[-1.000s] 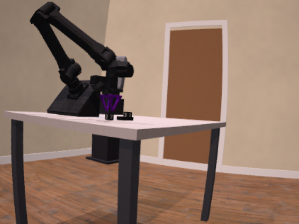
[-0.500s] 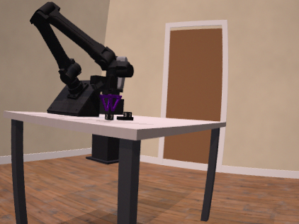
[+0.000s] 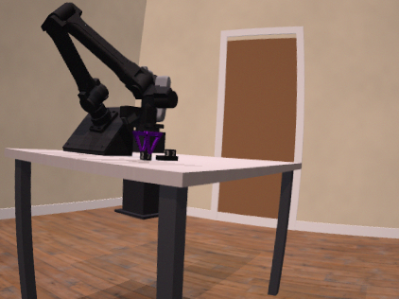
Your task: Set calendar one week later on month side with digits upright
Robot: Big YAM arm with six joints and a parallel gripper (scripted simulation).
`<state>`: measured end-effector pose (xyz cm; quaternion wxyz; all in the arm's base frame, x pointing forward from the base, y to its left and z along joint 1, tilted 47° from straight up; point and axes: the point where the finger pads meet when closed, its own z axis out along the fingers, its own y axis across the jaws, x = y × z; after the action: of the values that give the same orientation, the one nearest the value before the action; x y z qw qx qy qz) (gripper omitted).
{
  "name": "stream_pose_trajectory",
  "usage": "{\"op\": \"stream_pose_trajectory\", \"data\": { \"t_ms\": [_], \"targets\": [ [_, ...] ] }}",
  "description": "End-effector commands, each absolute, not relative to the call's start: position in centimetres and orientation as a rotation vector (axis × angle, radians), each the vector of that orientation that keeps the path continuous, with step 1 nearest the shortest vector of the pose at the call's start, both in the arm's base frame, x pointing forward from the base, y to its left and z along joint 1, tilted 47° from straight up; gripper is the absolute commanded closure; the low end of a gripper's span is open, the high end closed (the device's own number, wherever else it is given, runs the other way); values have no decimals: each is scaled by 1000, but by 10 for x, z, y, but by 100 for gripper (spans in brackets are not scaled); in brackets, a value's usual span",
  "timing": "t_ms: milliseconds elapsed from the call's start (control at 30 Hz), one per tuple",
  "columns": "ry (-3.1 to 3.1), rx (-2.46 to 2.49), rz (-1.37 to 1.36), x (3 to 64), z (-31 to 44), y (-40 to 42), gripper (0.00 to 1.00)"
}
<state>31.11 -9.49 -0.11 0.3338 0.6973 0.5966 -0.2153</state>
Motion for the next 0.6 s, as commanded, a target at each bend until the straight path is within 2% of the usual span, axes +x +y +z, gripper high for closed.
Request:
{"op": "stream_pose_trajectory", "data": {
  "t_ms": [0, 567],
  "targets": [
    [1579, 1804, -584, 309, -8, -101, 56],
    [1590, 1795, -576, 311, -19, -108, 56]
  ]
}}
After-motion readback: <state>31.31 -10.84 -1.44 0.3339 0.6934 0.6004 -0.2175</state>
